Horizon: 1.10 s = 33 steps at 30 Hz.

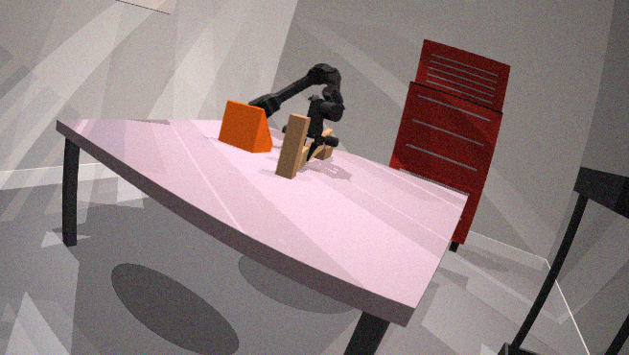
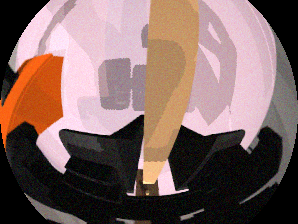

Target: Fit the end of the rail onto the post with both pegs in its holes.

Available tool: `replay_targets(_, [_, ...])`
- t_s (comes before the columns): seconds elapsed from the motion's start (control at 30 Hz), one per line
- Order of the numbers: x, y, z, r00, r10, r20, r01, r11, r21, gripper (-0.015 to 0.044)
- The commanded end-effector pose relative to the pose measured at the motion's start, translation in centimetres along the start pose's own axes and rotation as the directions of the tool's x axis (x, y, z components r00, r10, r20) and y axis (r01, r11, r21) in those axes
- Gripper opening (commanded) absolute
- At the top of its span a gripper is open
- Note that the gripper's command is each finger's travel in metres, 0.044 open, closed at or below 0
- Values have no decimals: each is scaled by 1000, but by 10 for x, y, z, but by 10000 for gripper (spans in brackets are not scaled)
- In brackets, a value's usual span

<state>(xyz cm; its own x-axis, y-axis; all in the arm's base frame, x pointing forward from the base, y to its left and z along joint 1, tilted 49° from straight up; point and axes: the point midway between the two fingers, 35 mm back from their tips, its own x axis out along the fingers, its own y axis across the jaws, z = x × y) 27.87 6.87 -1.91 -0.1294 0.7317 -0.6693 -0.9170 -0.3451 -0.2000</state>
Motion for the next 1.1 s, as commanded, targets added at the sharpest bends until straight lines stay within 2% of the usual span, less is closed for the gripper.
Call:
replay_targets(0.0, [0,0,0,1000,-1,3,1,1000,5,6])
replay_targets(1.07, [-9,-1,0,1000,-1,3,1,1000,5,0])
